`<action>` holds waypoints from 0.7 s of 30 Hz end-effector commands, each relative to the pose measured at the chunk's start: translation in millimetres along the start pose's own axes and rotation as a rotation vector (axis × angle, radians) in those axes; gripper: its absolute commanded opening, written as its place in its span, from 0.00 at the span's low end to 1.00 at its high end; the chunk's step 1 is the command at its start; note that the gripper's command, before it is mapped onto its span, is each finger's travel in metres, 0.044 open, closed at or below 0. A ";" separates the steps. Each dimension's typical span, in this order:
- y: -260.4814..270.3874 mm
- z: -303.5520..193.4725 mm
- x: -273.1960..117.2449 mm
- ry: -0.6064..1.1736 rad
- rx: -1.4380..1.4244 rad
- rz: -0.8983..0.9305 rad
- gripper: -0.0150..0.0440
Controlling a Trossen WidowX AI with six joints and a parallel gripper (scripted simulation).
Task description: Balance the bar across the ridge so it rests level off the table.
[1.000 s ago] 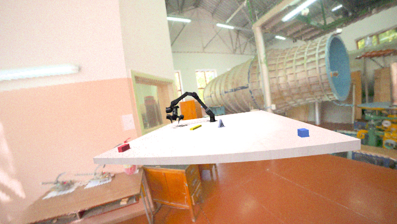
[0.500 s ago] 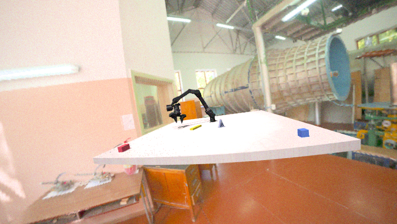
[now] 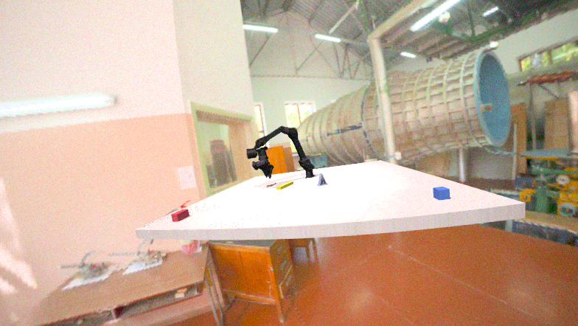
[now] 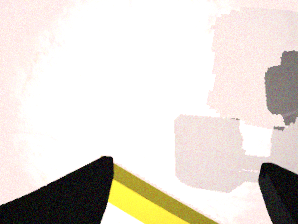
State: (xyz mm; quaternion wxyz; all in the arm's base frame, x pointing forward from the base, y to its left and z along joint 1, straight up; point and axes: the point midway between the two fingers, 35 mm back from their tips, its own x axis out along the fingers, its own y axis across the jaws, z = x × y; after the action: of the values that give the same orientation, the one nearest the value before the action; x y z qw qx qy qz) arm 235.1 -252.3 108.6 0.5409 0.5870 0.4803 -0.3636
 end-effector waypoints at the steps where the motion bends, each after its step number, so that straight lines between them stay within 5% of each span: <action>1: 2.9 -14.6 3.1 0.000 -0.110 -0.038 0.79; 21: 15.0 -94.1 12.3 -0.003 -0.800 -0.238 0.79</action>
State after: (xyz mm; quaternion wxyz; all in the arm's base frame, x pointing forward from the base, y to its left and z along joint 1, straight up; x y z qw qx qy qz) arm 246.5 -167.0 115.9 0.6734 0.3080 0.6318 -0.2290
